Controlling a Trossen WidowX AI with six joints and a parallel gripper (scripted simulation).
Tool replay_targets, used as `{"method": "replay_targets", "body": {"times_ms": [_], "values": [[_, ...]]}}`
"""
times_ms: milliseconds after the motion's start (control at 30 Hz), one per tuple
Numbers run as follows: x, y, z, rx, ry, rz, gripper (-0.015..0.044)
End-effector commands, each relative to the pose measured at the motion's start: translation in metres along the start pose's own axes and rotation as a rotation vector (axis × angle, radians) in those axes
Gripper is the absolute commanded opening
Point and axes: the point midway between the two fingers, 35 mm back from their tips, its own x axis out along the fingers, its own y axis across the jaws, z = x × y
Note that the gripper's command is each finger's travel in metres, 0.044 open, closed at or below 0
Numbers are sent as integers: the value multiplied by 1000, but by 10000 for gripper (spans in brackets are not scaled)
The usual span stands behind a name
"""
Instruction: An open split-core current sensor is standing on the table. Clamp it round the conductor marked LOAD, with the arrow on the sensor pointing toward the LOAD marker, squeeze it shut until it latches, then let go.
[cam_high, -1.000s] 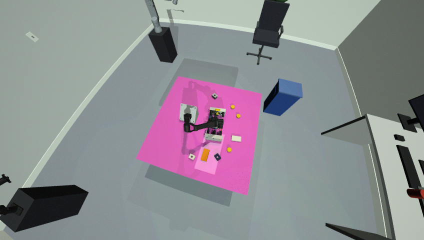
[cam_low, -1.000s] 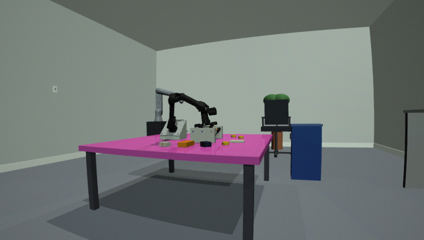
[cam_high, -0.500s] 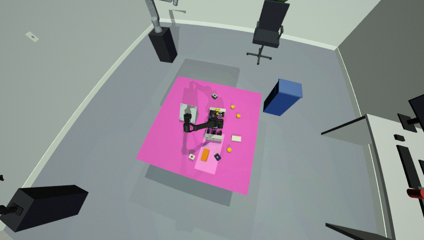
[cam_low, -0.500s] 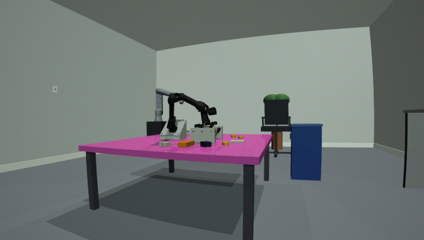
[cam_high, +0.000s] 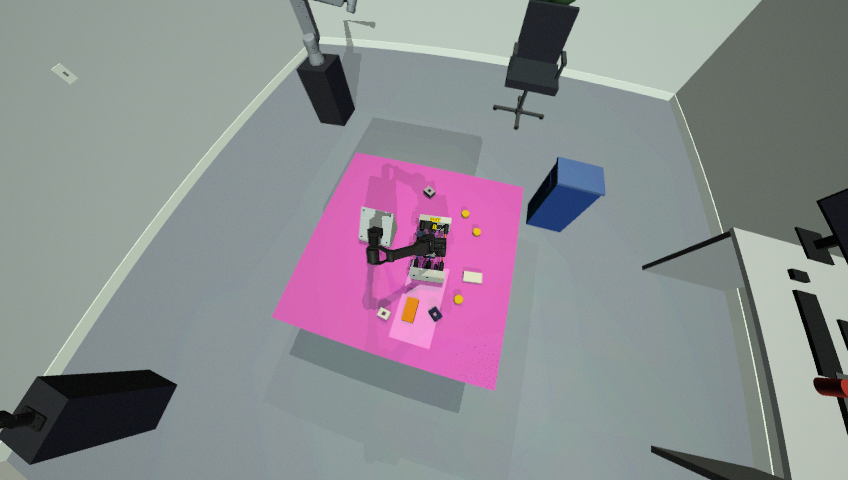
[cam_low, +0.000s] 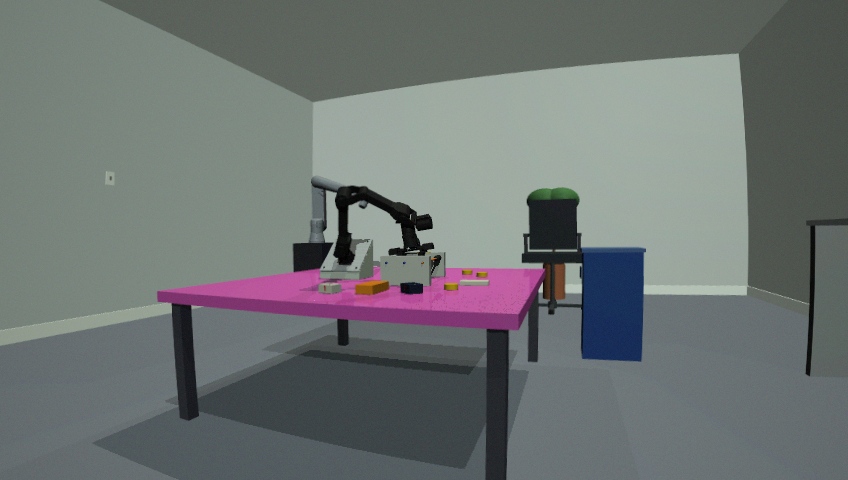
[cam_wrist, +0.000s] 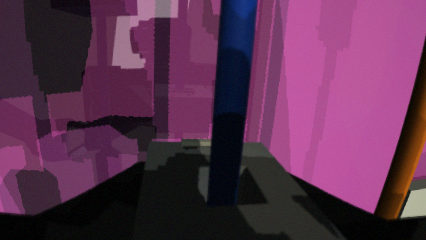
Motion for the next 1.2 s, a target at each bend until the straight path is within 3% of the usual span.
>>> {"method": "replay_targets", "body": {"times_ms": [0, 400, 733, 1167], "values": [[0, 0, 0, 2, -1, 19, 0], [5, 2, 0, 0, 0, 30, 0], [0, 2, 0, -3, 1, 30, 263], [0, 2, 0, -3, 1, 30, 274]]}}
